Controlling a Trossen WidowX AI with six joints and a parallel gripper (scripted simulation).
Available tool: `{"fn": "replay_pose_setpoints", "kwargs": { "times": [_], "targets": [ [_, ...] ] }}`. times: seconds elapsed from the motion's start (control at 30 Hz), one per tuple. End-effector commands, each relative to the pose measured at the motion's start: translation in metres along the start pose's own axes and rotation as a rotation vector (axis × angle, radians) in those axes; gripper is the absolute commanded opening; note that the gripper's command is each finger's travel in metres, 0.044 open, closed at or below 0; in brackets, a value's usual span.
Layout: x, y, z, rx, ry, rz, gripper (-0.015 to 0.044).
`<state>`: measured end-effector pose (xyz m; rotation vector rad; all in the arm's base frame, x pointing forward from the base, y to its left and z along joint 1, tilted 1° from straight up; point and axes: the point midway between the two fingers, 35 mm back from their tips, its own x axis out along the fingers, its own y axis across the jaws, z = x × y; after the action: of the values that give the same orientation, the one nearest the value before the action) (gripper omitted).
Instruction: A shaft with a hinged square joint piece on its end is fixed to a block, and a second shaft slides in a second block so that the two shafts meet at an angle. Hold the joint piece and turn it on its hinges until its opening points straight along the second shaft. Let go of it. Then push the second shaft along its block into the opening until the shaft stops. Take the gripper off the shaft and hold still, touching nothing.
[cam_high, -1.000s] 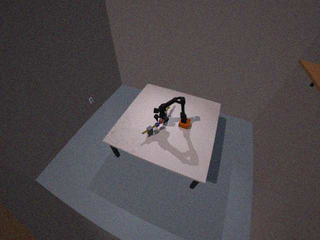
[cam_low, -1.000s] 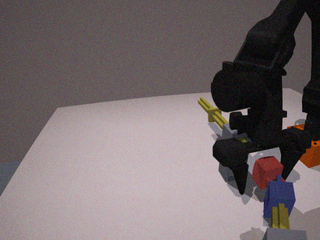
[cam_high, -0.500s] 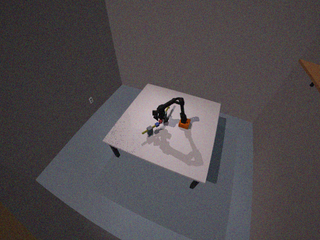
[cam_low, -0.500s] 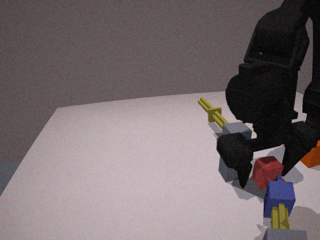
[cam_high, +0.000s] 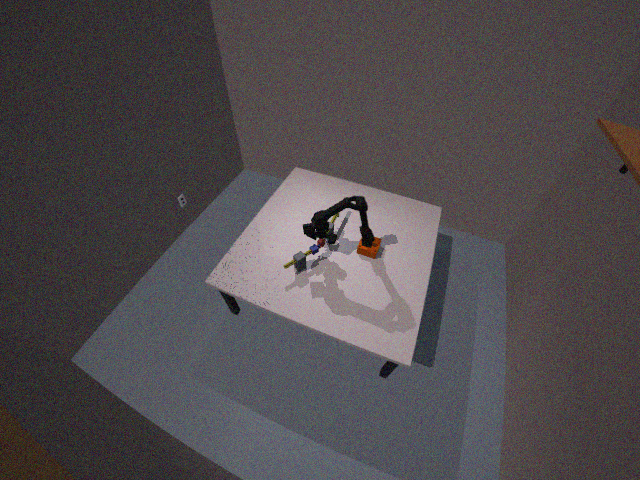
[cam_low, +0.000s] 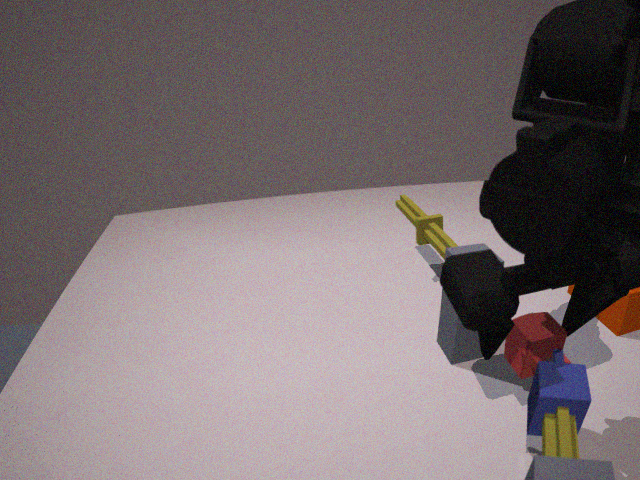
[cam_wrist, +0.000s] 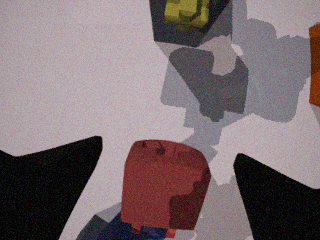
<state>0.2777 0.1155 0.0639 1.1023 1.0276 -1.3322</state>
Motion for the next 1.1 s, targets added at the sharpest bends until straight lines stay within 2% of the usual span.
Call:
{"fn": "replay_pose_setpoints", "kwargs": {
  "times": [0.0,1.07],
  "targets": [
    [-0.01,0.004,0.001,-0.092,0.01,0.009,0.044],
    [-0.104,0.004,0.023,-1.187,0.13,0.102,0.044]
  ]
}}
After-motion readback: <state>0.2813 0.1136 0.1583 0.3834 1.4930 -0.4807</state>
